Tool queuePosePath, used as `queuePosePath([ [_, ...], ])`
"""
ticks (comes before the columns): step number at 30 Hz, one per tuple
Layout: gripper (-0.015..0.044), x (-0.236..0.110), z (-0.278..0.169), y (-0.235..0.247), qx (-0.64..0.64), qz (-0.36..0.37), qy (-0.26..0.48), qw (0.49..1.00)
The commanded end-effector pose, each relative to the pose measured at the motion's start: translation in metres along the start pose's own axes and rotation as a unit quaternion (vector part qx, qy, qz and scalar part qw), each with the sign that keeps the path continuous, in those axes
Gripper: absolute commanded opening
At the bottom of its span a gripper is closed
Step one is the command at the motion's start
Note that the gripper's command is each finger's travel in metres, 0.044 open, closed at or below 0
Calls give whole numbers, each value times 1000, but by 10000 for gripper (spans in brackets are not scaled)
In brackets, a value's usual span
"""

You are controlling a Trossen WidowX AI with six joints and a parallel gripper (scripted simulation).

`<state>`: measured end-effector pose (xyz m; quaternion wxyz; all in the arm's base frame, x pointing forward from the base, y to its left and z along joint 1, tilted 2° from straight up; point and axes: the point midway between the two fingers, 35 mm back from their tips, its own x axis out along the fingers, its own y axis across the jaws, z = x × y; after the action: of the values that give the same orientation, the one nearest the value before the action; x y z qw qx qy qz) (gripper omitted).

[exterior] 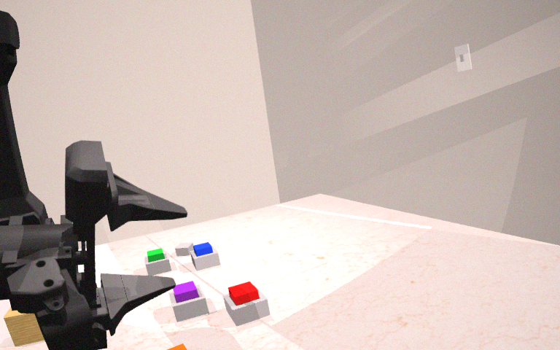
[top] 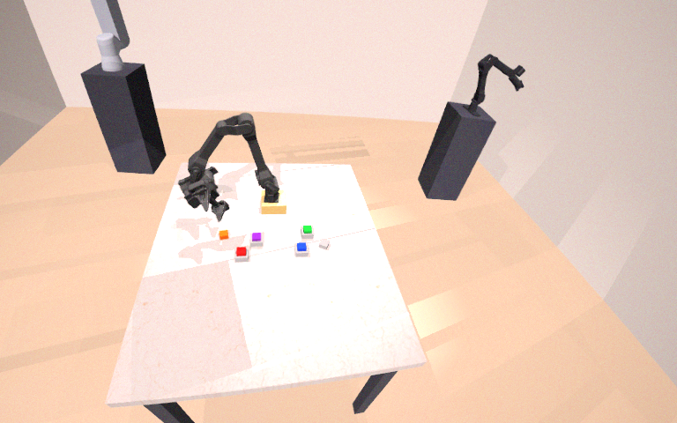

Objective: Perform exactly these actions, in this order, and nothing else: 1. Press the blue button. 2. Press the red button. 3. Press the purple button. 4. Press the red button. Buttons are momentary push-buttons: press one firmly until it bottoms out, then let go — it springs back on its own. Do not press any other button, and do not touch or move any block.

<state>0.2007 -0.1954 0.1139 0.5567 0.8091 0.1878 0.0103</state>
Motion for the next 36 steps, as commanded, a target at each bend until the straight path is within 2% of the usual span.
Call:
queuePosePath([
  [1, 400, 2, -1, 0, -1, -5, 3, 1000],
  [5, 400, 37, -22, -10, -24, -98, 70, 992],
  [10, 400, 78, -57, -27, -74, -231, 156, 957],
  [15, 400, 108, -95, -43, -143, -351, 222, 899],
  [21, 400, 133, -140, -61, -246, -465, 274, 805],
  [29, 400, 153, -203, -75, -408, -553, 299, 662],
  [36, 400, 161, -266, -79, -558, -564, 287, 537],
])
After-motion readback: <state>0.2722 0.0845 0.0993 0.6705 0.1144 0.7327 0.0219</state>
